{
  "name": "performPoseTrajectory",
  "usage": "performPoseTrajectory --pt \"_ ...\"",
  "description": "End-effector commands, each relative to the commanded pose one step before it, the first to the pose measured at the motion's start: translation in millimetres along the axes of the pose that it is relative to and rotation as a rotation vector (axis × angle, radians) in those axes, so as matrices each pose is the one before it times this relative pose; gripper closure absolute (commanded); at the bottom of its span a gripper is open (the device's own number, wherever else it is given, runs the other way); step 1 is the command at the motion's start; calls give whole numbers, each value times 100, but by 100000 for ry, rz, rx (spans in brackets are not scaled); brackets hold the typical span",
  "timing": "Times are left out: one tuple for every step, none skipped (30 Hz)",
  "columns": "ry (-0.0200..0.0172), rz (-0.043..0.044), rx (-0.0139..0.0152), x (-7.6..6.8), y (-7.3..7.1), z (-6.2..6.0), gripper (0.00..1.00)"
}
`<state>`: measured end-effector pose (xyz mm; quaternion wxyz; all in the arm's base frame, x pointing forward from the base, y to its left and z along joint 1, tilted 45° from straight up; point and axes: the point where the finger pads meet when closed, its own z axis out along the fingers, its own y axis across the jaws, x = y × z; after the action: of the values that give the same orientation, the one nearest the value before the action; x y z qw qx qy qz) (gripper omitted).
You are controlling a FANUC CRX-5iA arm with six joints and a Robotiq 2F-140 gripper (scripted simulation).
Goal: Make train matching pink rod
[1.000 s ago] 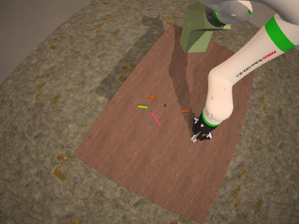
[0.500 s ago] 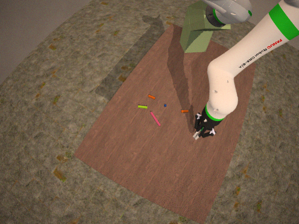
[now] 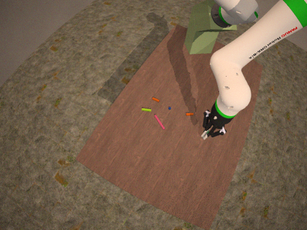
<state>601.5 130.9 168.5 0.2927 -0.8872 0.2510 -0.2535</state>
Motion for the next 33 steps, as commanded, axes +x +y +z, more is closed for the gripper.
performPoseTrajectory --pt "-314 53 -270 54 -72 -85 97" --pt "-1 -21 -1 0 3 0 97" --pt "-9 -142 -5 3 22 3 97" --pt "-23 -367 -14 8 58 8 97" --pt "-42 -679 -25 14 107 15 97" --pt "-66 -1061 -38 20 168 23 97" --pt "0 0 0 0 0 0 97" --pt "0 0 0 0 0 0 97" --pt "-92 -1497 -51 25 237 32 97" --pt "-120 -1973 -63 28 312 42 97" --pt "-148 -2474 -71 26 392 51 97" --pt "-175 -2988 -75 18 473 59 97" --pt "-199 -3502 -73 2 554 65 97" --pt "-219 -4007 -66 -24 632 70 97" --pt "-232 -4491 -52 -59 705 73 97" --pt "-130 -2670 -21 -56 416 40 97" --pt "-111 -2386 -13 -61 369 34 97" --pt "-118 -2666 -9 -79 410 36 97" --pt "-115 -2746 -3 -95 419 35 97" --pt "-107 -2730 3 -107 413 32 97" --pt "-98 -2703 8 -118 404 30 97" --pt "-90 -2673 12 -129 395 27 97" --pt "-81 -2615 16 -138 382 24 97" --pt "0 0 0 0 0 0 97" --pt "0 0 0 0 0 0 97" --pt "-164 -6296 49 -362 906 50 97" --pt "-75 -3661 34 -246 509 24 97" --pt "-36 -2115 21 -154 287 12 97" --pt "-34 -2284 23 -174 306 11 97" --pt "-30 -2425 24 -193 319 10 97" --pt "-24 -2495 25 -207 322 9 97" --pt "-17 -2506 24 -217 316 7 97" --pt "-10 -2499 23 -225 309 5 97"
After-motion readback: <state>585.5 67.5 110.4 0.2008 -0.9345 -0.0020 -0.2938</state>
